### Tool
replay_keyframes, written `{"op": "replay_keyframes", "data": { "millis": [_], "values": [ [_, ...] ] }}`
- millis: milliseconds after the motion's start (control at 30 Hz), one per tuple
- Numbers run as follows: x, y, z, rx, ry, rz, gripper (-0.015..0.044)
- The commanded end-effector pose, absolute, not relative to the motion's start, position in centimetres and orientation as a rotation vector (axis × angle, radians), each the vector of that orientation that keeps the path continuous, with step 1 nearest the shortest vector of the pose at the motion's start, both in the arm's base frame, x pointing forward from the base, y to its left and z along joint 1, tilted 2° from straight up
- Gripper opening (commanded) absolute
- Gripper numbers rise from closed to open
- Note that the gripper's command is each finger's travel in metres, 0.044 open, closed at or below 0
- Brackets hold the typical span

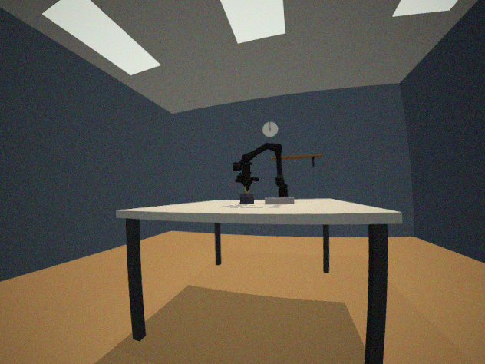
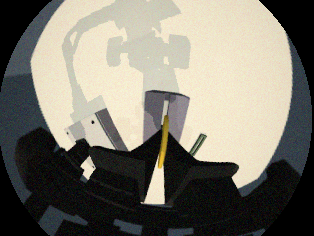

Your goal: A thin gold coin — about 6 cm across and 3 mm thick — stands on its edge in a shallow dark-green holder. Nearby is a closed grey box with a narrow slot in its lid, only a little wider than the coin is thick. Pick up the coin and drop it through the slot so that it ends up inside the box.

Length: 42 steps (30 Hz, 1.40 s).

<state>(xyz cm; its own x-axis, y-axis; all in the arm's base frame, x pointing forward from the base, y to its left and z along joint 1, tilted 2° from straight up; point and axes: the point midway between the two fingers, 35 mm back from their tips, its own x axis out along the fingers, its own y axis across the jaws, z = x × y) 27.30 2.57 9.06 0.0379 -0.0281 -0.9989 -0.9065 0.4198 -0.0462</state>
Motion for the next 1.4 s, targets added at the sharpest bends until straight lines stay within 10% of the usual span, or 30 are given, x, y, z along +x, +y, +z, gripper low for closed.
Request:
{"op": "replay_keyframes", "data": {
  "millis": [0,467,667,967,1367],
  "values": [
    [27.2,2.5,8.8,-0.918,1.368,0.847,0.0000],
    [27.2,2.5,8.3,-0.918,1.368,0.848,0.0000],
    [27.3,2.6,8.5,-0.917,1.367,0.845,0.0157],
    [27.3,2.6,8.5,-0.917,1.367,0.845,0.0161],
    [26.8,2.7,13.7,-0.917,1.371,0.849,0.0440]
  ]
}}
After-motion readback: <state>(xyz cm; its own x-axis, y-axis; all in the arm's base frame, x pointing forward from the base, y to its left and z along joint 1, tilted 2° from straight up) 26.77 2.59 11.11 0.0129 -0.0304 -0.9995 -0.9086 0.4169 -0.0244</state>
